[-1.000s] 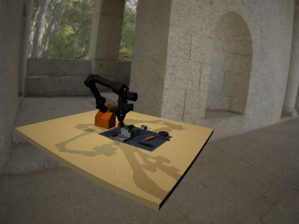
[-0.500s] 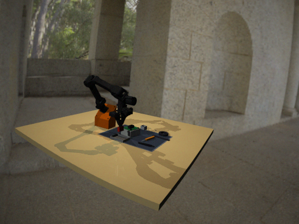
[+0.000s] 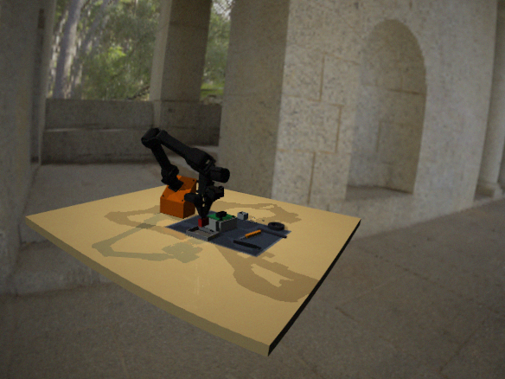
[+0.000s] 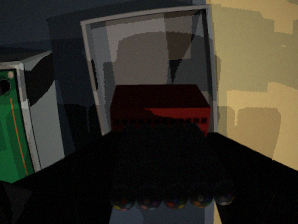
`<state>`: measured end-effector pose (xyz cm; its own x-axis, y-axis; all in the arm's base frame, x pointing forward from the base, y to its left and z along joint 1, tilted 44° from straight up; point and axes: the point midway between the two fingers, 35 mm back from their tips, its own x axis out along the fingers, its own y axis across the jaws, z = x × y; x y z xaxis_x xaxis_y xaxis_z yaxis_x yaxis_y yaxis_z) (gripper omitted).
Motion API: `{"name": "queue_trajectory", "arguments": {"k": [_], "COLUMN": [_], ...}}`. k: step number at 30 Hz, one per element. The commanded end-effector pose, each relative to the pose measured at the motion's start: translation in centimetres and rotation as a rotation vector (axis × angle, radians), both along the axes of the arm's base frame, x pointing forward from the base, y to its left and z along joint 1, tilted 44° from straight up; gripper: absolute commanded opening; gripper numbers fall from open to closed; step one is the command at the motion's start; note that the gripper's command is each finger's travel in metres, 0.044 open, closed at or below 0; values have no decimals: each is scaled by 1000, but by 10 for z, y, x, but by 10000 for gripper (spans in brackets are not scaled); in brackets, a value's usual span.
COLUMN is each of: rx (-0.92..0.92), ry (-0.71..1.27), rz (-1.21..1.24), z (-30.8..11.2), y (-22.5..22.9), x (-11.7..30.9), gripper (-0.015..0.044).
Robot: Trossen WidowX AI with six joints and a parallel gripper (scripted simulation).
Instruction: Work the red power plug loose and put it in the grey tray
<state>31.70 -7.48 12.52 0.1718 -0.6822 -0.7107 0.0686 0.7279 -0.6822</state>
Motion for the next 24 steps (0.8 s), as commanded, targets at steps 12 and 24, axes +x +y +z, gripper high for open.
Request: {"name": "queue_trajectory", "arguments": {"k": [12,24], "rx": [2,0], "ry": [10,9], "rz": [4,4], "z": [-20,-33], "y": [-15,-29], "x": [4,6], "gripper": [0,0]}}
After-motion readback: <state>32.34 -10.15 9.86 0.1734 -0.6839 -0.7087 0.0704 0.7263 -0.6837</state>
